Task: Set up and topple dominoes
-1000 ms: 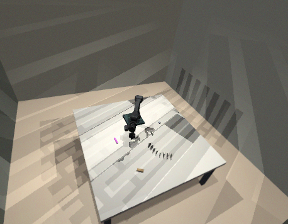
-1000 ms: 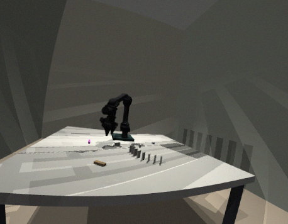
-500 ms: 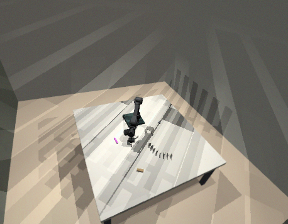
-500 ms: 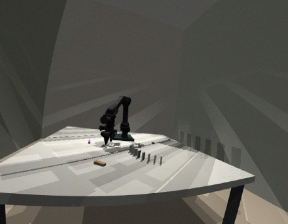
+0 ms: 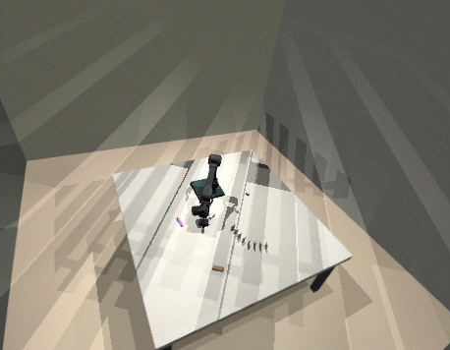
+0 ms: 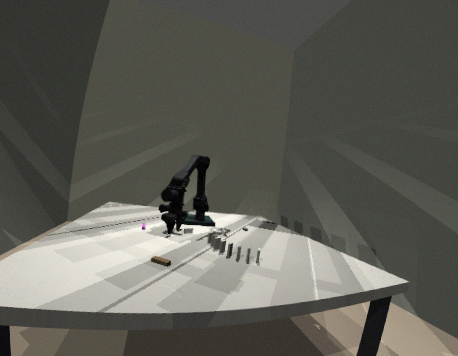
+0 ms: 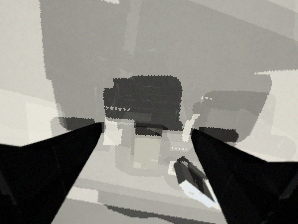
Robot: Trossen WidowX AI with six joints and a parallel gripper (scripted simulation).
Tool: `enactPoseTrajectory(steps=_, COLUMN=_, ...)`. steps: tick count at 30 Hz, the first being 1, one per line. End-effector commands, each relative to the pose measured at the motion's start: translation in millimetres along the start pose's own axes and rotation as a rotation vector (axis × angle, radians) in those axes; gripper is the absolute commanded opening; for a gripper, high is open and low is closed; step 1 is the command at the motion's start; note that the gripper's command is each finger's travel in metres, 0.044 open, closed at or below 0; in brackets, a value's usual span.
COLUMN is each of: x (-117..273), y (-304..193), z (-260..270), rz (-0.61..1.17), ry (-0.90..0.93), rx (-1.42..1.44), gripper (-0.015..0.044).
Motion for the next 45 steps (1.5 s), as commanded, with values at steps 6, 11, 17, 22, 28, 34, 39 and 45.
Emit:
enactPoseTrajectory(steps=6, x=-4.6, y=-0.7, z=-1.3, rz=0.007, ry=-0.008, rx=-0.002, gripper=0.0335)
enactPoseTrajectory(steps=11, x=-4.6, y=-0.7, z=-1.3, rz=0.007, ry=-0.008, rx=-0.002, gripper=0.0204)
enactPoseTrajectory(steps=17, x=-4.6, y=-0.7, z=-1.3, rz=0.007, ry=-0.008, rx=-0.002, gripper=0.0107)
enactPoseTrajectory(steps=22, x=-4.6, y=-0.7, z=-1.3, rz=0.007, ry=-0.008, rx=-0.002, gripper=0.0107)
enactPoseTrajectory(steps=28, x=23.6, y=-2.2, z=0.0, rz=0.007, ry=-0.007, rx=-0.002, gripper=0.0107)
enactPoseTrajectory(steps=34, x=90.6, y=-5.8, z=2.7, rz=0.007, ry=-0.007, rx=-0.002, gripper=0.0107)
enactPoseTrajectory(steps=39, x=148.6, y=-9.0, z=4.9, rz=0.008, ry=-0.007, rx=-0.002, gripper=0.0107)
enactPoseTrajectory(steps=45, x=155.9, y=-9.4, z=5.1, rz=0.008, ry=-0.007, rx=-0.002, gripper=0.0107)
Point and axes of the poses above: the point midway between the two fingers, 35 mm back from their tips, its own x axis back along the fingers, its own z axis across the jaws, y = z × x, the point moved 3 cm from there along x, back along the fingers, and after that the axes turned 5 degrees about x, right-handed, at the moved point
